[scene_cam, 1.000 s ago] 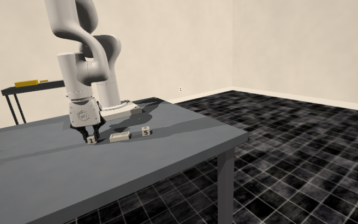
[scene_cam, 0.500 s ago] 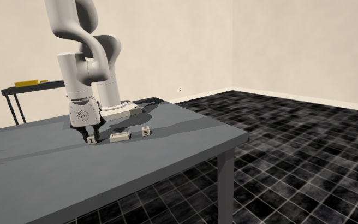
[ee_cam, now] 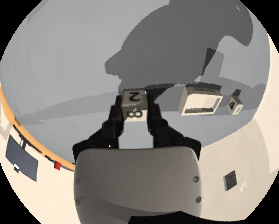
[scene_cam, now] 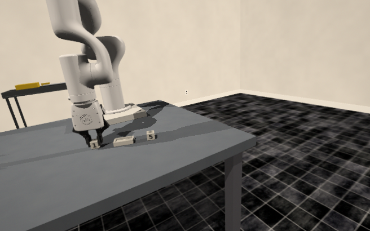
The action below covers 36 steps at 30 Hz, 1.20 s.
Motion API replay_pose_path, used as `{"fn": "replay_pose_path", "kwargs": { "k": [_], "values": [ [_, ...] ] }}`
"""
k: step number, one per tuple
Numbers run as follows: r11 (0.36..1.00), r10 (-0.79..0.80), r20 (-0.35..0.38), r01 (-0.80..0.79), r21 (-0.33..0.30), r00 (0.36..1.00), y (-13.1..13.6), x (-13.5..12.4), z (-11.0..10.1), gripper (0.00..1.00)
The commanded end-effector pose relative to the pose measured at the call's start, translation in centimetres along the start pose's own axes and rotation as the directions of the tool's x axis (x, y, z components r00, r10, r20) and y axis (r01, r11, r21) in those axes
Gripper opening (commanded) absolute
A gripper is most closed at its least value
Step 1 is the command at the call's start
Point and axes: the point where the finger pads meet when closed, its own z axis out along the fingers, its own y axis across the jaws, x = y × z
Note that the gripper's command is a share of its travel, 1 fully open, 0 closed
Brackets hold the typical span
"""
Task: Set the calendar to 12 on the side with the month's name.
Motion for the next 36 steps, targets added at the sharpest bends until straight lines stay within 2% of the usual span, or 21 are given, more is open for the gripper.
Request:
{"fn": "replay_pose_path", "kwargs": {
  "k": [1, 26, 27, 29, 30, 32, 33, 35, 36],
  "values": [
    [1.000, 0.000, 0.002, 0.000, 0.000, 1.000, 0.00, -0.08, -0.05, 0.27],
    [1.000, 0.000, 0.002, 0.000, 0.000, 1.000, 0.00, -0.08, -0.05, 0.27],
    [1.000, 0.000, 0.002, 0.000, 0.000, 1.000, 0.00, -0.08, -0.05, 0.31],
    [1.000, 0.000, 0.002, 0.000, 0.000, 1.000, 0.00, -0.08, -0.05, 0.31],
    [1.000, 0.000, 0.002, 0.000, 0.000, 1.000, 0.00, -0.08, -0.05, 0.35],
    [1.000, 0.000, 0.002, 0.000, 0.000, 1.000, 0.00, -0.08, -0.05, 0.35],
    [1.000, 0.000, 0.002, 0.000, 0.000, 1.000, 0.00, -0.08, -0.05, 0.39],
    [1.000, 0.000, 0.002, 0.000, 0.000, 1.000, 0.00, -0.08, -0.05, 0.39],
    [1.000, 0.000, 0.002, 0.000, 0.000, 1.000, 0.00, -0.08, -0.05, 0.43]
  ]
}}
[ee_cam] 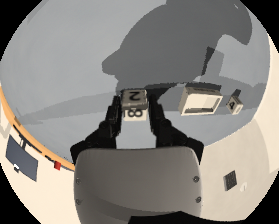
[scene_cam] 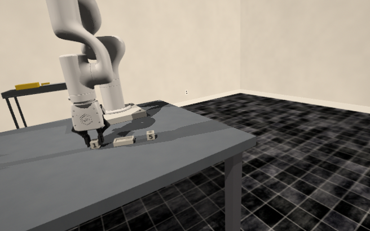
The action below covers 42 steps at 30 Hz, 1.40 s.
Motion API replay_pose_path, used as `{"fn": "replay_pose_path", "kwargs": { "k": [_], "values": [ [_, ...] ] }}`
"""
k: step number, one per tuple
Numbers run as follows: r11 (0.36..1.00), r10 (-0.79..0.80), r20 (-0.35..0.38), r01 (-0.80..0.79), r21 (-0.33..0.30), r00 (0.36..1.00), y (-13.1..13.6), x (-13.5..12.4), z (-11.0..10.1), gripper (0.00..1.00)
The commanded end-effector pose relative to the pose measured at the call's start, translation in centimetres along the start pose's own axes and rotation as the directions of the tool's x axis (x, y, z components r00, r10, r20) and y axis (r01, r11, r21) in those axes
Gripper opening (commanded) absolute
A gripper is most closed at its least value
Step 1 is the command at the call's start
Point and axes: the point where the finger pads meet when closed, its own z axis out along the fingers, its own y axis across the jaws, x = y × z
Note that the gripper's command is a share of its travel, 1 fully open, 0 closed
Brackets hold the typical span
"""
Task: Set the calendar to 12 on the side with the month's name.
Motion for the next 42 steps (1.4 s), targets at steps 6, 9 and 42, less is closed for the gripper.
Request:
{"fn": "replay_pose_path", "kwargs": {
  "k": [6, 9, 42],
  "values": [
    [1.000, 0.000, 0.002, 0.000, 0.000, 1.000, 0.0, -0.1, -0.1, 0.47],
    [1.000, 0.000, 0.002, 0.000, 0.000, 1.000, 0.0, -0.1, -0.1, 0.47],
    [1.000, 0.000, 0.002, 0.000, 0.000, 1.000, 0.0, -0.1, -8.7, 0.47]
  ]
}}
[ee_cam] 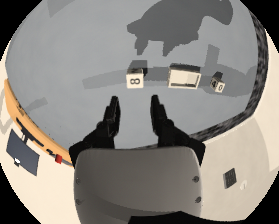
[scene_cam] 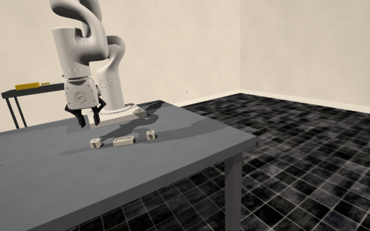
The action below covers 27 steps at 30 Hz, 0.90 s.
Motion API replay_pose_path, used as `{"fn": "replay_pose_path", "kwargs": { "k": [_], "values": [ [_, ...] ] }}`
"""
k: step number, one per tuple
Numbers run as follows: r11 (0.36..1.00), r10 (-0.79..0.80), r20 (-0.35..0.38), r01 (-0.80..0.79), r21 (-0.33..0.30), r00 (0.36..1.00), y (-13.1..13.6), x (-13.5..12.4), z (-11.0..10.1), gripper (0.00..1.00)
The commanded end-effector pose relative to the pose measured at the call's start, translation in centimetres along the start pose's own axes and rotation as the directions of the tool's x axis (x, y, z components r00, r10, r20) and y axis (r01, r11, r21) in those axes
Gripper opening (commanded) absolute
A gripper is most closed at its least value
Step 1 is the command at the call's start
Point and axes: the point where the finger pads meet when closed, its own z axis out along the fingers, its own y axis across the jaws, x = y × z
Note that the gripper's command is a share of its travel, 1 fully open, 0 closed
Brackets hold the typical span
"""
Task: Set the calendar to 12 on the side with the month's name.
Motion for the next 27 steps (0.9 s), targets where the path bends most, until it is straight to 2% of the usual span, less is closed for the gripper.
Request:
{"fn": "replay_pose_path", "kwargs": {
  "k": [1, 5, 6, 25, 27],
  "values": [
    [1.000, 0.000, 0.002, 0.000, 0.000, 1.000, 0.0, -0.1, -0.8, 0.47],
    [1.000, 0.000, 0.002, 0.000, 0.000, 1.000, 0.0, -0.1, -1.0, 0.47],
    [1.000, 0.000, 0.002, 0.000, 0.000, 1.000, 0.0, -0.1, -1.0, 1.00],
    [1.000, 0.000, 0.002, 0.000, 0.000, 1.000, 0.0, -0.1, -1.0, 1.00],
    [1.000, 0.000, 0.002, 0.000, 0.000, 1.000, 1.2, -0.3, -0.9, 1.00]
  ]
}}
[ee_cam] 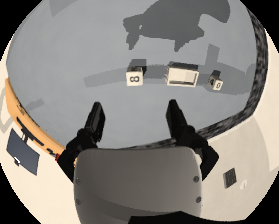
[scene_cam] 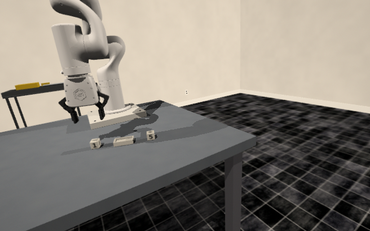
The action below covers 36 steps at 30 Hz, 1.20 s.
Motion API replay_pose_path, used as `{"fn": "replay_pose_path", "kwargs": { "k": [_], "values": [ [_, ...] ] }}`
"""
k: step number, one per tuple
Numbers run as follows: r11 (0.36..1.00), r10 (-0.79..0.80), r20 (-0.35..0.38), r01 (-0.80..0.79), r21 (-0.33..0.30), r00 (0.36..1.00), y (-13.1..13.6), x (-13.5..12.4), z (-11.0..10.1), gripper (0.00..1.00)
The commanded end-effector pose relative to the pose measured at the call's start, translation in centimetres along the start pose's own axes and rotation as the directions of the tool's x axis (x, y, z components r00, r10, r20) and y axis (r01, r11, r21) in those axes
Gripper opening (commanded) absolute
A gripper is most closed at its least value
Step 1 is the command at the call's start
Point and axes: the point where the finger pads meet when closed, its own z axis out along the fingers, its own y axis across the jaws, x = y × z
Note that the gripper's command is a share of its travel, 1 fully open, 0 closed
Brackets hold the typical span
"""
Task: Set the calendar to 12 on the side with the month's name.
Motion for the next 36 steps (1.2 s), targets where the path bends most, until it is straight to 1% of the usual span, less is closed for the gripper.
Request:
{"fn": "replay_pose_path", "kwargs": {
  "k": [1, 2, 3, 4, 5, 6, 7, 8, 9, 10, 11, 12, 13, 14, 15, 16, 17, 36],
  "values": [
    [1.000, -0.001, 0.002, 0.001, 0.000, 1.000, 1.1, -0.3, 0.0, 1.00],
    [1.000, -0.001, 0.002, 0.001, 0.000, 1.000, 1.1, -0.3, 0.0, 1.00],
    [1.000, -0.001, 0.002, 0.001, 0.000, 1.000, 3.2, -0.7, 0.1, 1.00],
    [1.000, -0.001, 0.002, 0.001, 0.000, 1.000, 6.5, -1.1, 0.3, 1.00],
    [1.000, -0.001, 0.002, 0.001, 0.000, 1.000, 6.5, -1.1, 0.3, 1.00],
    [1.000, -0.001, 0.002, 0.001, 0.000, 1.000, 9.5, -1.1, 0.5, 1.00],
    [1.000, -0.001, 0.002, 0.001, 0.000, 1.000, 10.4, -1.2, 0.5, 1.00],
    [1.000, -0.001, 0.002, 0.001, 0.000, 1.000, 10.4, -1.2, 0.5, 1.00],
    [1.000, -0.002, 0.002, 0.002, 0.000, 1.000, 14.2, -1.0, 0.7, 1.00],
    [1.000, -0.002, 0.002, 0.002, 0.000, 1.000, 14.3, -1.0, 0.7, 1.00],
    [1.000, -0.002, 0.002, 0.002, 0.000, 1.000, 17.1, -0.6, 0.9, 1.00],
    [1.000, -0.002, 0.002, 0.002, 0.000, 1.000, 17.7, -0.6, 0.9, 1.00],
    [1.000, -0.002, 0.002, 0.002, 0.000, 1.000, 17.7, -0.6, 0.9, 1.00],
    [1.000, -0.002, 0.002, 0.002, -0.001, 1.000, 20.0, -0.1, 1.1, 1.00],
    [1.000, -0.002, 0.002, 0.002, -0.001, 1.000, 21.1, 0.1, 1.1, 1.00],
    [1.000, -0.002, 0.002, 0.002, -0.001, 1.000, 21.3, 0.2, 1.2, 1.00],
    [1.000, -0.002, 0.002, 0.002, -0.001, 1.000, 21.3, 0.2, 1.2, 0.47],
    [1.000, -0.002, 0.002, 0.002, -0.001, 1.000, 21.3, 0.2, 1.2, 0.47]
  ]
}}
